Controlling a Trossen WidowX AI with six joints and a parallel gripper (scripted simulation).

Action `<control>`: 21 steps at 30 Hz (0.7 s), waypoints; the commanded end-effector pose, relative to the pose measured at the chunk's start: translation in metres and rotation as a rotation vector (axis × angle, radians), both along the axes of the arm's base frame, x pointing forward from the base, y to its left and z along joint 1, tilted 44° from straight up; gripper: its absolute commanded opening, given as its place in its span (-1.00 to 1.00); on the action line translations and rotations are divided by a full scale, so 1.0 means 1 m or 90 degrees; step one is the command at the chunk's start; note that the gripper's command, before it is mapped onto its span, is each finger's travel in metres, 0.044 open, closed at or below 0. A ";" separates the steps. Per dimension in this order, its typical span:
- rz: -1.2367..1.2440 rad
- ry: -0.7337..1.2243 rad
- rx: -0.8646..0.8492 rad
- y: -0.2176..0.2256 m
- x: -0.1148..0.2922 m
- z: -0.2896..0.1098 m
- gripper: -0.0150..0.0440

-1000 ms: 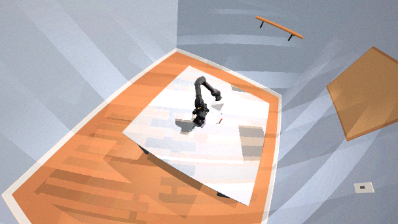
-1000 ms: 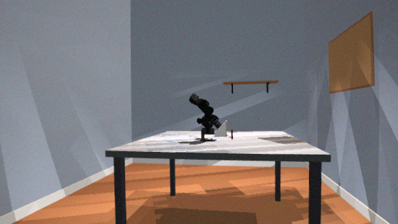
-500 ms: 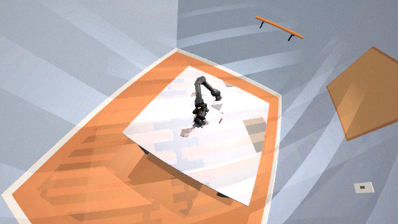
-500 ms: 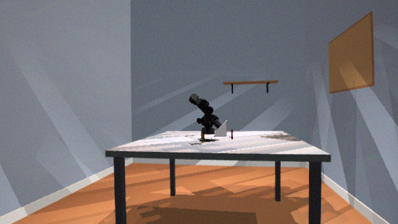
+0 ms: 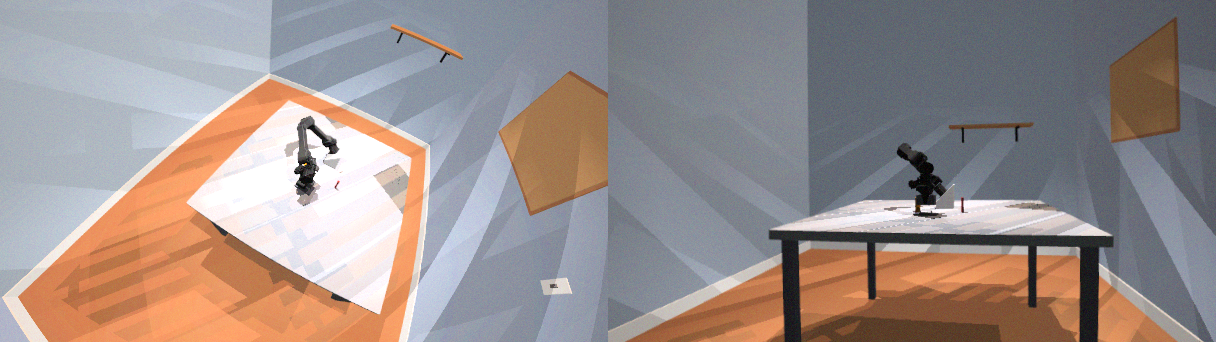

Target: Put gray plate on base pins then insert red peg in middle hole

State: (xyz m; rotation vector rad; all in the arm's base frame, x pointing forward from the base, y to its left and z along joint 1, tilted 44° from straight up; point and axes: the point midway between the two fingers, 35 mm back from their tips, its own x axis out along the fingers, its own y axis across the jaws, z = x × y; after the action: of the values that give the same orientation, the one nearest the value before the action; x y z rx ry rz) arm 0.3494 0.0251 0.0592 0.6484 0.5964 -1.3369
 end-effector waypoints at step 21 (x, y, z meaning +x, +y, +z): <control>0.003 -0.004 -0.002 -0.016 0.005 -0.012 -0.49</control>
State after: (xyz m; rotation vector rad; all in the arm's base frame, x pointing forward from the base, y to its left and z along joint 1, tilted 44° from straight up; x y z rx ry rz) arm 0.3544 0.0122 0.0508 0.6582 0.5897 -1.3329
